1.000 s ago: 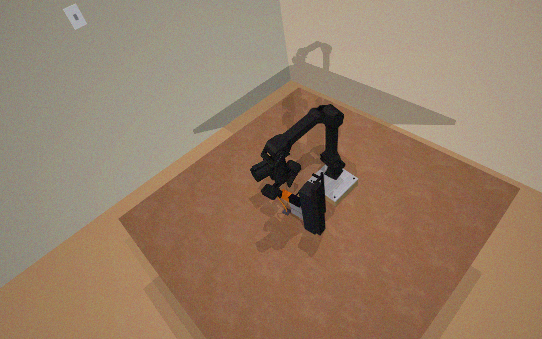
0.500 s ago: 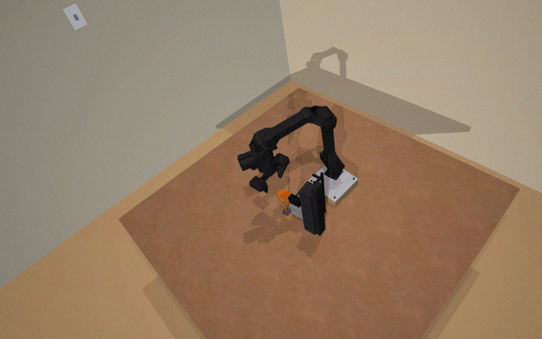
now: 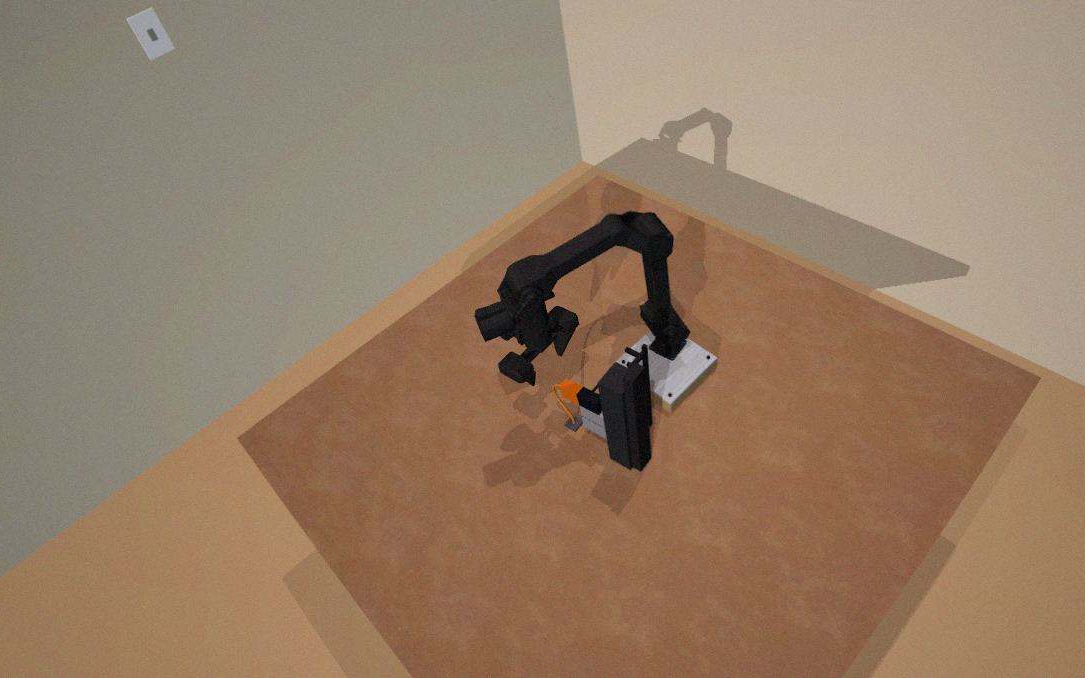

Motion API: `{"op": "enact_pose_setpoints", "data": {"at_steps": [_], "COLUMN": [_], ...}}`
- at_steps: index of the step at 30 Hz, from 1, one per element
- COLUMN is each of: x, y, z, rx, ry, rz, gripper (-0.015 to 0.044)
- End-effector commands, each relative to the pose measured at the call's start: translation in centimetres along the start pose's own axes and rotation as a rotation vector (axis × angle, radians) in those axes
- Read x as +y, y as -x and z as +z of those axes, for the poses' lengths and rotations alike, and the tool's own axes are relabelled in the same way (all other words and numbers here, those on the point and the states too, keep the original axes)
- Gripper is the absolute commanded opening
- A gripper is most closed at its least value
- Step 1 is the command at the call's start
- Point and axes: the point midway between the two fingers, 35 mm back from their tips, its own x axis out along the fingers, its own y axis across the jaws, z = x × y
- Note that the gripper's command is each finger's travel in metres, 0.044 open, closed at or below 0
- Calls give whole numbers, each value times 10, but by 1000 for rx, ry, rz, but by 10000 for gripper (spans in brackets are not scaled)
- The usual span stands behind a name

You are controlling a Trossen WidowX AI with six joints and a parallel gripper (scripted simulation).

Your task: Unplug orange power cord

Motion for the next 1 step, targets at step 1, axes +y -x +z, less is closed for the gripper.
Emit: {"op": "enact_pose_setpoints", "data": {"at_steps": [1], "x": [0], "y": [0], "z": [0], "rx": [0], "ry": [5], "rz": [-3], "gripper": [440]}}
